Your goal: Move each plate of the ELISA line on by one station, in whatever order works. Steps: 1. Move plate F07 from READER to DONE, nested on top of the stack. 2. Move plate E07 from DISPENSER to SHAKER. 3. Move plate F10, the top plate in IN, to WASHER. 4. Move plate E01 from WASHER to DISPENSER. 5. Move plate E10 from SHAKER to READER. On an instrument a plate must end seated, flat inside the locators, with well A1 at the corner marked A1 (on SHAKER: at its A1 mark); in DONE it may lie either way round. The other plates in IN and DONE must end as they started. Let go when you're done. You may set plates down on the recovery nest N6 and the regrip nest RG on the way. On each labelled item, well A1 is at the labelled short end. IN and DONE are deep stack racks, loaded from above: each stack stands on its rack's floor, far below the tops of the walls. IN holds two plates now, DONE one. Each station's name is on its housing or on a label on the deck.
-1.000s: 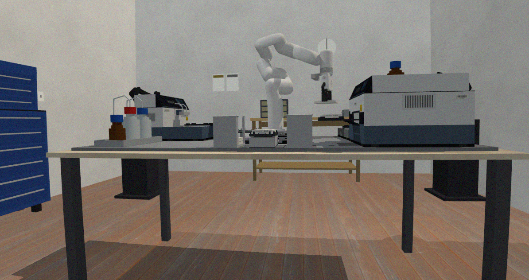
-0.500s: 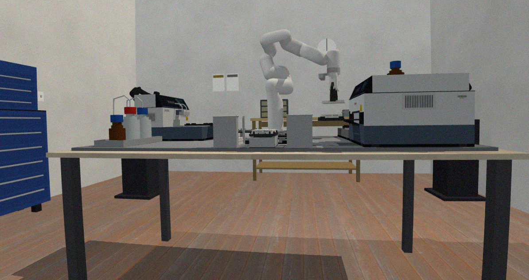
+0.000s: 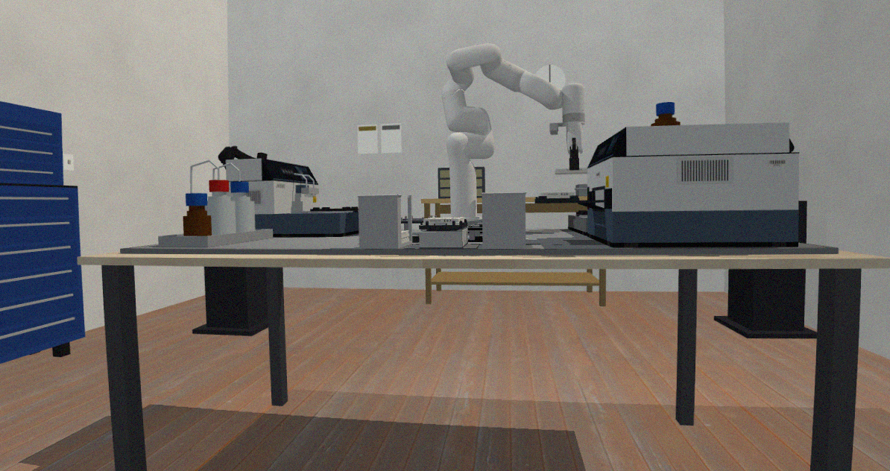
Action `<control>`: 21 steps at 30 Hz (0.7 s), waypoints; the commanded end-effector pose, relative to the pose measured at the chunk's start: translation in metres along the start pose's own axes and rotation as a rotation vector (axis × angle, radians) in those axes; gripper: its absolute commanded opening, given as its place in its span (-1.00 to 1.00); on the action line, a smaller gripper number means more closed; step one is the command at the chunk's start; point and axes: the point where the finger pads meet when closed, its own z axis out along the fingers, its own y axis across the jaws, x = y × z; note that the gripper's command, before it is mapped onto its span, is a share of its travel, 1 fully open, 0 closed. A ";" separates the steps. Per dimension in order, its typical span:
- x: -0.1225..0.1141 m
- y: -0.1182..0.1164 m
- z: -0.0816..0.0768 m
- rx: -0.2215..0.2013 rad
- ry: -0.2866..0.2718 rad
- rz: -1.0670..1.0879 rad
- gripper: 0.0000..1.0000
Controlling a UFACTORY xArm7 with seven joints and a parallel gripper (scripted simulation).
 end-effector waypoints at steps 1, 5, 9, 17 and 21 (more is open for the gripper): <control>-0.012 0.002 -0.001 0.002 -0.002 -0.028 -1.00; -0.022 0.004 -0.001 0.002 -0.002 -0.028 -1.00; -0.032 0.005 -0.001 0.002 -0.002 -0.028 -1.00; -0.058 0.010 -0.001 0.002 -0.001 -0.122 -1.00; -0.071 0.013 -0.001 0.002 -0.001 -0.161 -1.00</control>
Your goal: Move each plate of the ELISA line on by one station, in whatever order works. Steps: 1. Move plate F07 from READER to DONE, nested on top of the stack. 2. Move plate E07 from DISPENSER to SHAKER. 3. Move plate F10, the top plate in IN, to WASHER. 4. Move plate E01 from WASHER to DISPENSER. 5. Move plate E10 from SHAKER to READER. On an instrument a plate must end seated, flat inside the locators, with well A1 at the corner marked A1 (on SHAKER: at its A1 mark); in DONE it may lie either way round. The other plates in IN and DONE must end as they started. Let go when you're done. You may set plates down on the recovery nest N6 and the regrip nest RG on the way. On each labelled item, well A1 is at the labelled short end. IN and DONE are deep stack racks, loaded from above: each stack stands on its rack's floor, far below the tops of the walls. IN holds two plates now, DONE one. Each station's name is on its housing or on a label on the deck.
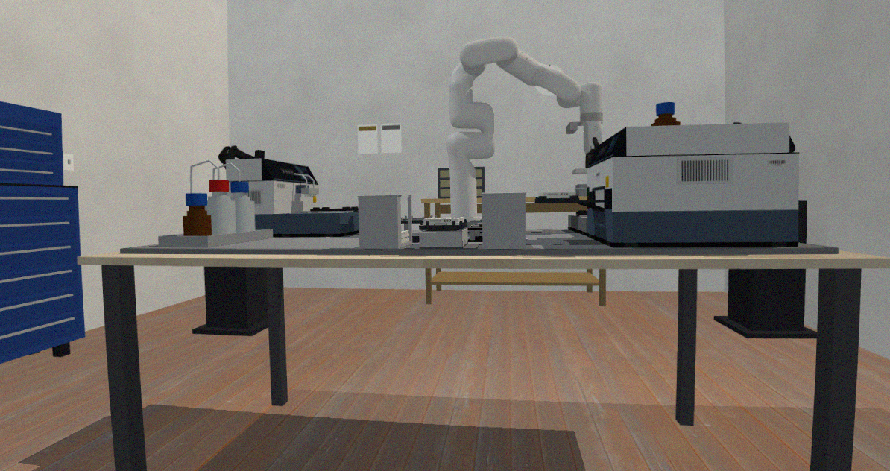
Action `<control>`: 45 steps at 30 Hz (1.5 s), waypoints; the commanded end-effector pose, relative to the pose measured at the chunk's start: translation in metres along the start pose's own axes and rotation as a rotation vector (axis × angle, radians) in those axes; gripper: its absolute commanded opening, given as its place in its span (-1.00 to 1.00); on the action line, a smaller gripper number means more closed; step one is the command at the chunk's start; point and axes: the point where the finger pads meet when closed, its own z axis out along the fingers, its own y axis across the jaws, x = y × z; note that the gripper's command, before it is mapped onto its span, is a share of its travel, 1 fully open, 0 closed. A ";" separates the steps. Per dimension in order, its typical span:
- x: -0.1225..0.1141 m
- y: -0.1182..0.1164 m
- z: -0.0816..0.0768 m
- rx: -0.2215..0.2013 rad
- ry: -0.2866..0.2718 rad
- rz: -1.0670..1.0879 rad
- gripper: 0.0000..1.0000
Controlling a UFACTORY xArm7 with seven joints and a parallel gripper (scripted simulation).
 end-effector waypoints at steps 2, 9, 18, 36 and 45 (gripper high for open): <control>-0.010 0.000 0.000 0.005 0.010 -0.020 -1.00; -0.031 0.001 0.000 0.005 0.010 -0.020 -1.00; -0.031 0.001 0.000 0.005 0.010 -0.020 -1.00; -0.031 0.001 0.008 0.005 0.010 -0.020 -1.00; -0.030 0.001 0.020 0.005 0.010 -0.020 -1.00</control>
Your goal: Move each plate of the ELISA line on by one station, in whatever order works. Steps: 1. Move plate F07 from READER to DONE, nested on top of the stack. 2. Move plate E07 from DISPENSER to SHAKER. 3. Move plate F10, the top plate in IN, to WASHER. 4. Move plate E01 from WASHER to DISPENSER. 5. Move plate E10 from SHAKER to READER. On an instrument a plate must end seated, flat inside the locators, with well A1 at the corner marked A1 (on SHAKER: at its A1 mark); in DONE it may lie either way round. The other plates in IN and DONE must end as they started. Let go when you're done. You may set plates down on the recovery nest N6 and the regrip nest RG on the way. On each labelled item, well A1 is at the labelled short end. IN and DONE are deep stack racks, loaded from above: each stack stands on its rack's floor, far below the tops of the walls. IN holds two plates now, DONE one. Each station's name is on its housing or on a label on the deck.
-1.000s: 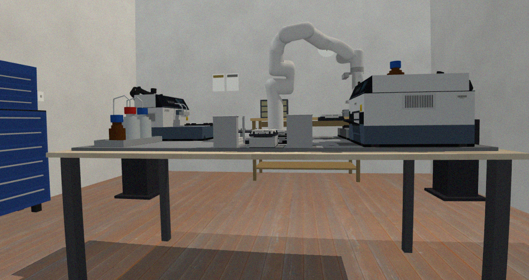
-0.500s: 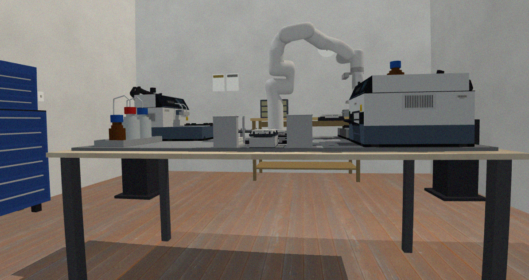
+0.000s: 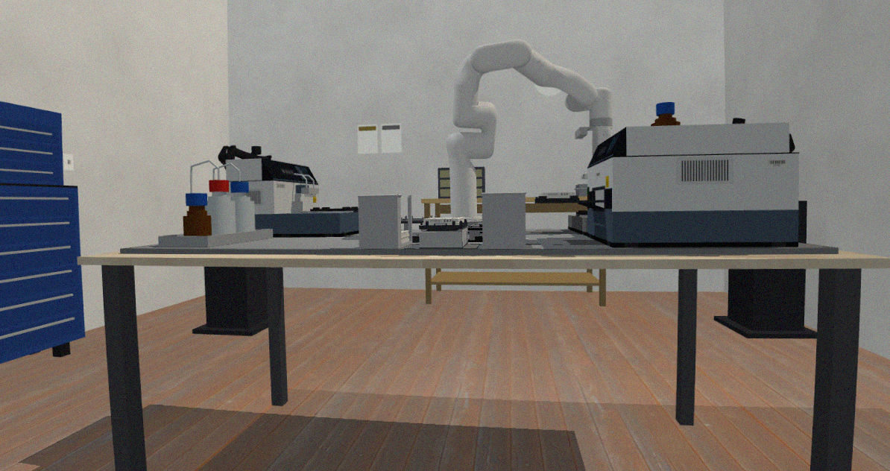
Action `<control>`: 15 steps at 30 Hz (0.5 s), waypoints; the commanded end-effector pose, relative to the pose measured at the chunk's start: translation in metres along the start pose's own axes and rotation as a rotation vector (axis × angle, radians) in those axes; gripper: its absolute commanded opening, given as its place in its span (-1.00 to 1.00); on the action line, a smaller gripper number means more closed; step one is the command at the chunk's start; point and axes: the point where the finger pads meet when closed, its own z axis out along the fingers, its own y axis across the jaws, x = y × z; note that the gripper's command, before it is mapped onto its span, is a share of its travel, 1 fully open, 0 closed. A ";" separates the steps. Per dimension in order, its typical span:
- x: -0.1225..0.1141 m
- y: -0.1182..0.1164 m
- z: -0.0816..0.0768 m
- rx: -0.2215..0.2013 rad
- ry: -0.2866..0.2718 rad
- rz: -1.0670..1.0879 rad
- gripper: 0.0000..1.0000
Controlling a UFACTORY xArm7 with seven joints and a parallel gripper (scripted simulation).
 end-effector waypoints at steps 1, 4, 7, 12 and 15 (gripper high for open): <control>-0.002 0.000 0.002 0.001 -0.006 0.000 -1.00; -0.002 0.000 0.006 0.001 -0.006 0.000 -1.00; -0.002 0.000 0.009 0.001 -0.006 0.000 -1.00; -0.002 0.000 0.014 0.001 -0.006 0.000 -1.00; -0.002 0.000 0.018 0.001 -0.006 0.000 -1.00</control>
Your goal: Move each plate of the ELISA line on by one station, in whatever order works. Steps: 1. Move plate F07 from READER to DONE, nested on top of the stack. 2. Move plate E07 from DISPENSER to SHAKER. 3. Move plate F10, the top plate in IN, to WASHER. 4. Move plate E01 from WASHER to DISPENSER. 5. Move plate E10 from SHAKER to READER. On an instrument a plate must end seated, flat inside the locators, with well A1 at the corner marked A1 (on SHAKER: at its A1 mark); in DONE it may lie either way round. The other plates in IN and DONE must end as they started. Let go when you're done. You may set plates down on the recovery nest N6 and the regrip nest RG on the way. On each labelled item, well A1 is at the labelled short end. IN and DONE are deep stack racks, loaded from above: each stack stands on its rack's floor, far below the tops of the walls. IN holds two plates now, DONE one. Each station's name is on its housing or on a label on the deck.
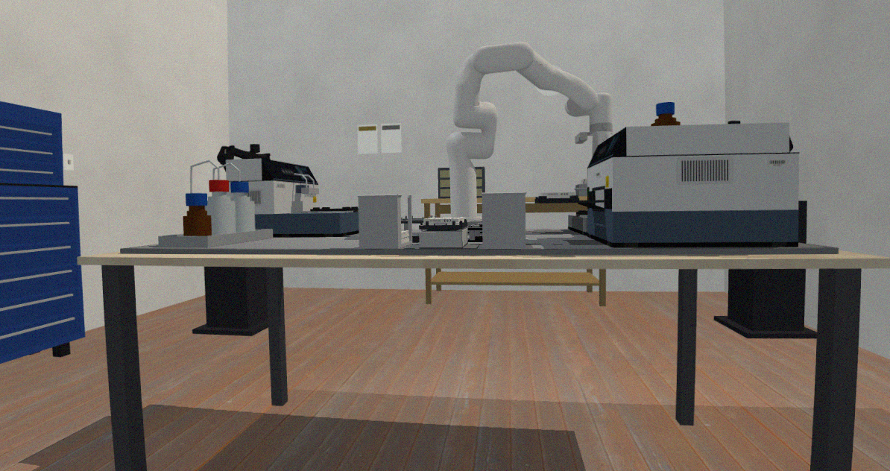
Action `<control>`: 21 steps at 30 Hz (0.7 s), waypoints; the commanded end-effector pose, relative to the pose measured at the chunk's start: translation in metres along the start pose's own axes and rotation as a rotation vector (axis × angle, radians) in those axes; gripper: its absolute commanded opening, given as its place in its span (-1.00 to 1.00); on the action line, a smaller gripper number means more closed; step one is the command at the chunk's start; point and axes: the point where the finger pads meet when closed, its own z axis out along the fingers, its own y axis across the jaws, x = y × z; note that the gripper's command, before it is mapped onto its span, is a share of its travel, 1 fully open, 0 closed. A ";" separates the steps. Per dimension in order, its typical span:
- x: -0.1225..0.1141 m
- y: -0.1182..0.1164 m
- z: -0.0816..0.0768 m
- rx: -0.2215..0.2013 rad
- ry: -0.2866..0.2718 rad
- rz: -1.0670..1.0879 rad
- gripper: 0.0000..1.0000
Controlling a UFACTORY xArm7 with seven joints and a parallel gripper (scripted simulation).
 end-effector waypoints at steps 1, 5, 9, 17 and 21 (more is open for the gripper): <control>-0.002 0.000 0.002 0.000 -0.006 0.000 -1.00; -0.002 0.000 0.007 0.000 -0.006 0.000 -1.00; -0.002 0.000 0.011 0.000 -0.006 0.000 -1.00; -0.002 0.000 0.021 0.000 -0.006 0.000 -1.00; -0.002 0.000 0.026 0.000 -0.006 0.000 -1.00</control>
